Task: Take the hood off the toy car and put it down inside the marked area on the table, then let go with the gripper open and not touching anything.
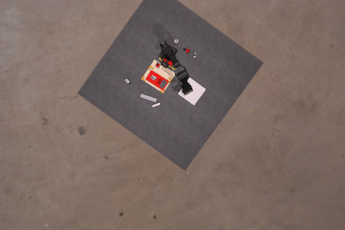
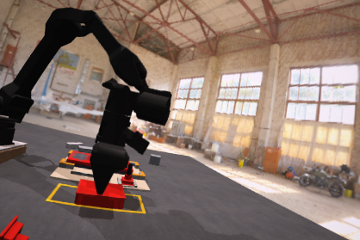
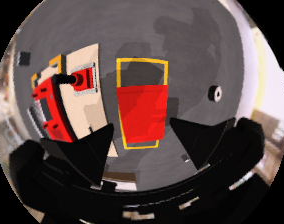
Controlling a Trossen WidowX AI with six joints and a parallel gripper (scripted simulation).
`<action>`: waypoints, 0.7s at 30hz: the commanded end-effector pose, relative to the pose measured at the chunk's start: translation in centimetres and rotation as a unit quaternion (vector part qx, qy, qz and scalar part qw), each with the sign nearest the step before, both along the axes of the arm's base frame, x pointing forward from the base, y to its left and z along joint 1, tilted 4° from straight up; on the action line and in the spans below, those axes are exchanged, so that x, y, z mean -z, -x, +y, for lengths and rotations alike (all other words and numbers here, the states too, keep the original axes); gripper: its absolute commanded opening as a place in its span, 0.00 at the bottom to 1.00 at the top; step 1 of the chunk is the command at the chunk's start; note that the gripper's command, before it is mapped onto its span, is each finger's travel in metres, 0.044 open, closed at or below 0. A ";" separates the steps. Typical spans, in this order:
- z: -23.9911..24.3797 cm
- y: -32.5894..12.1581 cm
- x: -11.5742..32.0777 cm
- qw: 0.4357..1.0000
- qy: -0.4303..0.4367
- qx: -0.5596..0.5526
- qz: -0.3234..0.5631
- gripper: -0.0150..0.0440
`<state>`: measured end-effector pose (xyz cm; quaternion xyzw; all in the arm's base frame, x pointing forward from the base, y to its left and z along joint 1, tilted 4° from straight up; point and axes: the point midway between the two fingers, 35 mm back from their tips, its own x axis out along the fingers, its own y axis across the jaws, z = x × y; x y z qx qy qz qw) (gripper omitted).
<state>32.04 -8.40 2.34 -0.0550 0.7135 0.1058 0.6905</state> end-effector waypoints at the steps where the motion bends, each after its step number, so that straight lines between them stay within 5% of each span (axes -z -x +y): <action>1: -0.4 -0.6 -4.9 1.000 0.005 -0.002 -0.014 1.00; 21: -0.4 -0.5 -5.2 1.000 0.005 -0.002 -0.014 1.00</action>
